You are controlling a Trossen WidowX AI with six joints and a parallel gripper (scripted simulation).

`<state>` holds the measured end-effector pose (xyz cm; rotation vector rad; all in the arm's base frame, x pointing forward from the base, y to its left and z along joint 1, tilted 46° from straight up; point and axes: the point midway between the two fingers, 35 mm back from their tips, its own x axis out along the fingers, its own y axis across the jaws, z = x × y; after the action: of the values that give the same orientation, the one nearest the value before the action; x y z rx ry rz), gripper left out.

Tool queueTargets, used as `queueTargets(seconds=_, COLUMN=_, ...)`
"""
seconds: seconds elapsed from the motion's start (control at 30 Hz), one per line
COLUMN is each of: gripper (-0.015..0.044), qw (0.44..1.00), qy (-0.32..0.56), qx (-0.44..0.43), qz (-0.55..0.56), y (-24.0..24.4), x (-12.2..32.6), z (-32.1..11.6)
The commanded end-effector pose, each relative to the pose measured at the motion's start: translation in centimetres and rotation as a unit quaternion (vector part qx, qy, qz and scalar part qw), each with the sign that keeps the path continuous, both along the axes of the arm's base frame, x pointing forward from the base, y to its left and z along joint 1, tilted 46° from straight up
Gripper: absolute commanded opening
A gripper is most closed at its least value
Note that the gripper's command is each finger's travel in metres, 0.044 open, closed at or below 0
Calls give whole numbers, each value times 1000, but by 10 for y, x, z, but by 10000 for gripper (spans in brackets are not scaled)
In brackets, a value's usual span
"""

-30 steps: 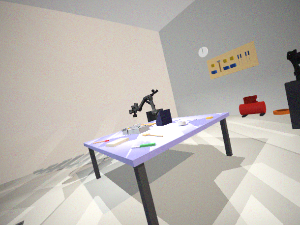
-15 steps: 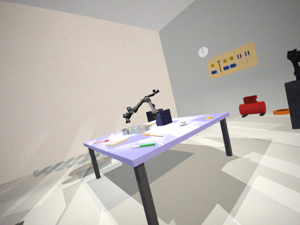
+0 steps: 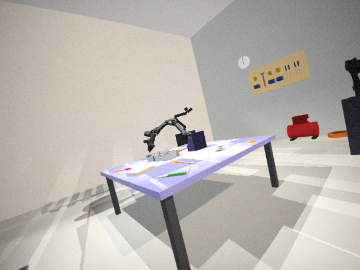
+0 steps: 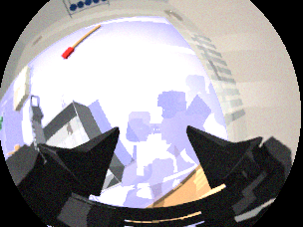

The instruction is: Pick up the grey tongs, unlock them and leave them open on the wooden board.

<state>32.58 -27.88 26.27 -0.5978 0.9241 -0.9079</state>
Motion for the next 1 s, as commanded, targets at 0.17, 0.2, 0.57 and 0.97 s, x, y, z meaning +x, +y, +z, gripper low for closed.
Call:
queueTargets(seconds=0.17, gripper=440, qw=988, qy=90, qx=122, qz=21, y=102, x=39, z=-91)
queueTargets(seconds=0.2, gripper=440, qw=987, qy=97, qx=128, qz=20, y=109, x=39, z=-97)
queueTargets(seconds=0.57, gripper=440, qw=972, qy=178, qx=153, qz=-13, y=141, x=22, z=-130)
queueTargets(seconds=0.97, gripper=440, qw=954, qy=259, qx=141, qz=-51, y=161, x=2, z=-146)
